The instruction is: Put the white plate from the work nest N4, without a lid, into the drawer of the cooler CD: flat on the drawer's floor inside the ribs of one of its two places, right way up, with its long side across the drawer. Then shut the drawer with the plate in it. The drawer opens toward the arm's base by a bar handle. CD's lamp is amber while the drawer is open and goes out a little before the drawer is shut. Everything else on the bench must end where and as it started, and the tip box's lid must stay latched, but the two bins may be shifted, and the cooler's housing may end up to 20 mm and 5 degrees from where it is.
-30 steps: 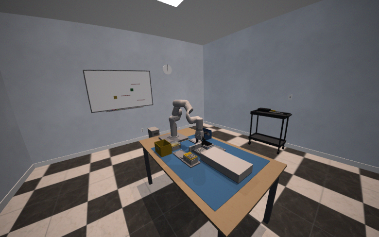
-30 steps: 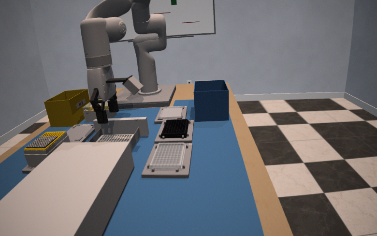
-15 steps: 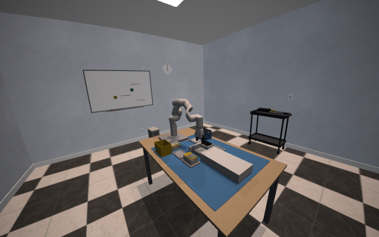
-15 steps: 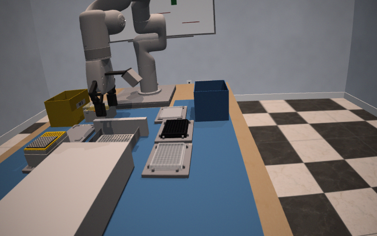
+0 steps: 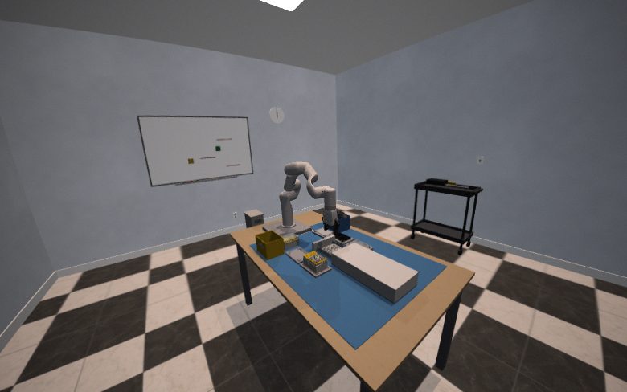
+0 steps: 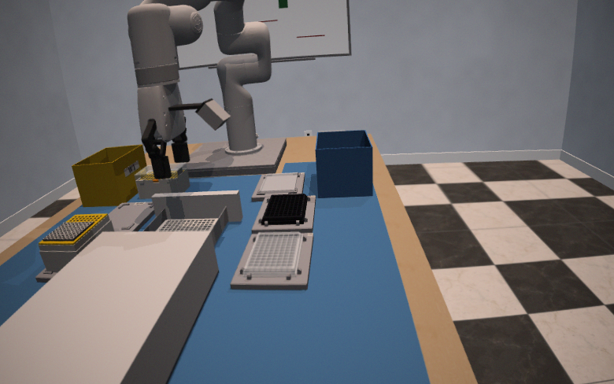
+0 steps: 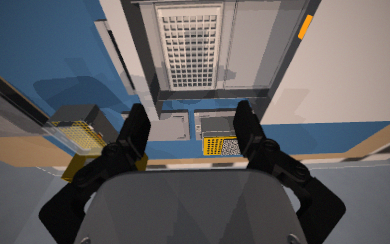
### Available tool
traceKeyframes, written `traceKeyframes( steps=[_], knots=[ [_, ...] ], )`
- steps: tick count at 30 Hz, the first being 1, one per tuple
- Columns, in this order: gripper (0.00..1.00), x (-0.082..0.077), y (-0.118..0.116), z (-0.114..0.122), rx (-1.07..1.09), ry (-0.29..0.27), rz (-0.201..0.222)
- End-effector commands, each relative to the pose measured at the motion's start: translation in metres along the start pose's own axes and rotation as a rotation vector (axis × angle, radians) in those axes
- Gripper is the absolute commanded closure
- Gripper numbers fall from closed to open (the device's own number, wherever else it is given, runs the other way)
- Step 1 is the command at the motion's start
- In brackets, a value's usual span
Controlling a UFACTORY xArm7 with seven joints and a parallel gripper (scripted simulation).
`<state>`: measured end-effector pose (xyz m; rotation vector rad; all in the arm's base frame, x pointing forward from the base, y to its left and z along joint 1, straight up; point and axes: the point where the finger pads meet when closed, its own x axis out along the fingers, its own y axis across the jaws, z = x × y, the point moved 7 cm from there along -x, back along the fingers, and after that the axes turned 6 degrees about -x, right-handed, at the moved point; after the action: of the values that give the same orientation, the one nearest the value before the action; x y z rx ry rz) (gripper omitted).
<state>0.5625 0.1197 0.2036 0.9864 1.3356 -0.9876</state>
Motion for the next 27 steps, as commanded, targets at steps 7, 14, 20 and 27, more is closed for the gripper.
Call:
traceKeyframes(
  steps=[7, 14, 20, 27],
  knots=[
    [1.0, -0.001, -0.019, -0.002, 0.0, 0.0, 0.005],
    [1.0, 0.003, -0.043, -0.005, 0.0, 0.0, 0.004],
    [1.0, 0.008, -0.073, -0.008, 0.0, 0.0, 0.004],
    [1.0, 0.012, -0.097, -0.01, 0.0, 0.0, 0.004]
  ],
)
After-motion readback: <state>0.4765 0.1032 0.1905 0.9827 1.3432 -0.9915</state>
